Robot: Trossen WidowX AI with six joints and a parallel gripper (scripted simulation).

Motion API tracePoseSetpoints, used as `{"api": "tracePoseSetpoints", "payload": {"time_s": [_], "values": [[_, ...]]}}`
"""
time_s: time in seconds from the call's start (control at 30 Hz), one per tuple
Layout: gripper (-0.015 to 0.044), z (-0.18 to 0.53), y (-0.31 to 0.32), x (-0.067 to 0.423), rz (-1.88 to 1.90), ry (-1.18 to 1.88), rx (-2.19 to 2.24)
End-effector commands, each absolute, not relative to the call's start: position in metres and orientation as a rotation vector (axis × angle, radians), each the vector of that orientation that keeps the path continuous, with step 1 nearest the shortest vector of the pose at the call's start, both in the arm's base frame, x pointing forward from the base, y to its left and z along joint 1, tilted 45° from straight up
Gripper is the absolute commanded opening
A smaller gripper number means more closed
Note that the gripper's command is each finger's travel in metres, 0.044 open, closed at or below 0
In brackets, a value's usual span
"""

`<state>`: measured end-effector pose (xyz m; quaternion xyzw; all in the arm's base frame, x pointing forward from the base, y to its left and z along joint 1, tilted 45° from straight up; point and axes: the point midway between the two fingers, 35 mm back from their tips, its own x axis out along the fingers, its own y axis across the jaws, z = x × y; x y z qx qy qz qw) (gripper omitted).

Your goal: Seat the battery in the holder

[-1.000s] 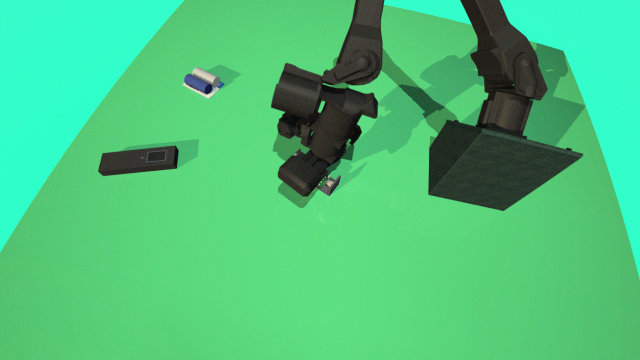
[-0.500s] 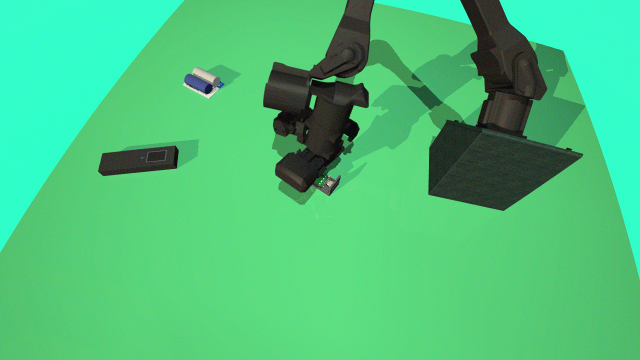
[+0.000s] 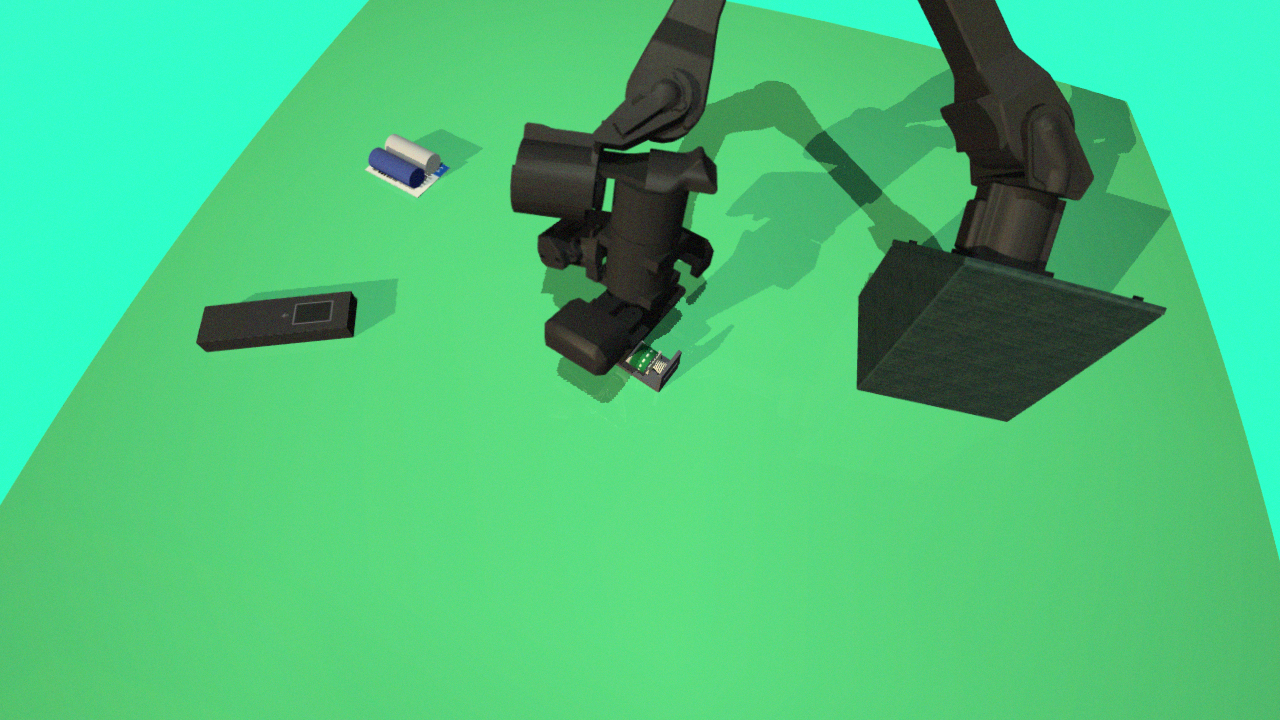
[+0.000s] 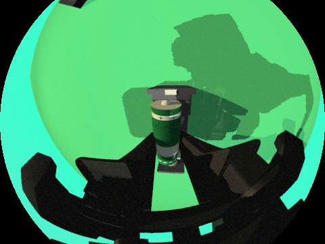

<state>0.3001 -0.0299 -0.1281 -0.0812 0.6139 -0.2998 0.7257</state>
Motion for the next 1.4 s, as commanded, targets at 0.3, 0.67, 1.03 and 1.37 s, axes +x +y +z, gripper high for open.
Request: {"api": "tracePoseSetpoints", "payload": {"time_s": [0.3,0.67,1.03,1.37], "values": [[0.0088,-0.1307,-0.0365,0.2930,-0.674,1.470,-0.130],[0.0088,-0.1305,-0.0371,0.2932,-0.660,1.500,-0.108],[0.0088,-0.1310,-0.0378,0.2930,-0.651,1.500,-0.104],[0.0088,-0.1307,-0.0377,0.2935,-0.647,1.491,-0.103]]}}
